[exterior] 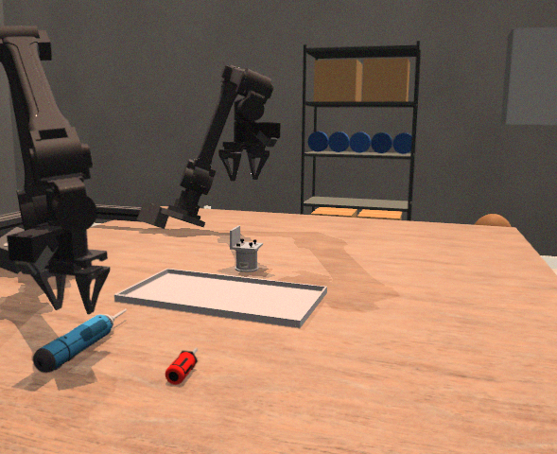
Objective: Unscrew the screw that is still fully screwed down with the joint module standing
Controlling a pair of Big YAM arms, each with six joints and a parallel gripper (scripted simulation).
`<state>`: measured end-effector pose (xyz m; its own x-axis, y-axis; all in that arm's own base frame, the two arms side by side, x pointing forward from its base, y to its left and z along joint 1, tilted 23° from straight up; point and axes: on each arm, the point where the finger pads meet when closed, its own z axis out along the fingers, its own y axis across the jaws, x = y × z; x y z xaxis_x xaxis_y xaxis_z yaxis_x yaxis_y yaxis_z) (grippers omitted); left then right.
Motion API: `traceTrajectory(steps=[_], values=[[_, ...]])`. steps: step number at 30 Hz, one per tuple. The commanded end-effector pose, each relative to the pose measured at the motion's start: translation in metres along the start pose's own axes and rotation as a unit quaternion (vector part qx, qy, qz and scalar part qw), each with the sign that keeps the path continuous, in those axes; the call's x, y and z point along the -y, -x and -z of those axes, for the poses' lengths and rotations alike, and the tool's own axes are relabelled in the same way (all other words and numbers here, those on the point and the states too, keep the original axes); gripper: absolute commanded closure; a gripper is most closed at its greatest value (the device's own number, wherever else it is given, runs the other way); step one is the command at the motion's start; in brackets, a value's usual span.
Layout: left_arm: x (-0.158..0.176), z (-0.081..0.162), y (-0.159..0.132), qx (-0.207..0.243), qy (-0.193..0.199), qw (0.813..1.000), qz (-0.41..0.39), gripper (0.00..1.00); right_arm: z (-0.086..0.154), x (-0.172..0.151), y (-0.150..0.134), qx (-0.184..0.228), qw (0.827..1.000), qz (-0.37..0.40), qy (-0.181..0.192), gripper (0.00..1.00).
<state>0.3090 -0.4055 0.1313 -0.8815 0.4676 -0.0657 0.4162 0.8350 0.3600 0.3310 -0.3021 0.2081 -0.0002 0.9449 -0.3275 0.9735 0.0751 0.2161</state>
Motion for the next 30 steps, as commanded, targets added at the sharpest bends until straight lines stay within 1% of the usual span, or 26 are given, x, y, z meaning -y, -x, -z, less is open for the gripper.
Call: traceTrajectory(steps=[1, 4, 6, 7, 9, 11, 13, 21, 23, 24, 26, 28, 30], values=[[-0.007, -0.011, 0.004, -0.010, -0.011, 0.999, -0.034, 0.14, 0.031, -0.015, 0.026, 0.033, 0.999, -0.004, 0.030, 0.35], [-0.005, -0.020, 0.003, -0.024, -0.023, 0.998, -0.057, 0.14, 0.031, -0.015, 0.026, 0.033, 0.999, -0.004, 0.030, 0.35], [-0.007, -0.017, 0.002, -0.025, -0.023, 0.998, -0.058, 0.14, 0.031, -0.015, 0.026, 0.033, 0.999, -0.004, 0.030, 0.35], [0.002, -0.011, -0.003, -0.018, -0.024, 0.997, -0.068, 0.14, 0.031, -0.015, 0.026, 0.033, 0.999, -0.004, 0.030, 0.35], [0.002, -0.011, -0.003, -0.018, -0.024, 0.997, -0.068, 0.14, 0.031, -0.015, 0.026, 0.033, 0.999, -0.004, 0.030, 0.35], [-0.009, -0.012, 0.004, -0.017, -0.040, 0.997, -0.067, 0.14, 0.031, -0.015, 0.026, 0.033, 0.999, -0.004, 0.030, 0.35], [-0.010, -0.012, 0.005, -0.018, -0.052, 0.995, -0.081, 0.14, 0.031, -0.015, 0.026, 0.033, 0.999, -0.004, 0.030, 0.35], [-0.004, -0.035, 0.003, -0.045, -0.091, 0.985, -0.142, 0.14, 0.031, -0.015, 0.026, 0.033, 0.999, -0.004, 0.030, 0.35], [-0.006, -0.033, 0.001, -0.048, -0.090, 0.985, -0.142, 0.14, 0.031, -0.015, 0.026, 0.033, 0.999, -0.004, 0.030, 0.35], [0.002, -0.027, -0.003, -0.043, -0.090, 0.983, -0.152, 0.14, 0.031, -0.015, 0.026, 0.033, 0.999, -0.004, 0.030, 0.35], [0.002, -0.027, -0.003, -0.043, -0.090, 0.983, -0.152, 0.14, 0.031, -0.015, 0.026, 0.033, 0.999, -0.004, 0.030, 0.35], [-0.007, -0.027, 0.004, -0.036, -0.107, 0.982, -0.153, 0.14, 0.031, -0.015, 0.026, 0.033, 0.999, -0.004, 0.030, 0.35], [-0.008, -0.026, 0.004, -0.033, -0.120, 0.978, -0.166, 0.14, 0.031, -0.015, 0.026, 0.033, 0.999, -0.004, 0.030, 0.35]])
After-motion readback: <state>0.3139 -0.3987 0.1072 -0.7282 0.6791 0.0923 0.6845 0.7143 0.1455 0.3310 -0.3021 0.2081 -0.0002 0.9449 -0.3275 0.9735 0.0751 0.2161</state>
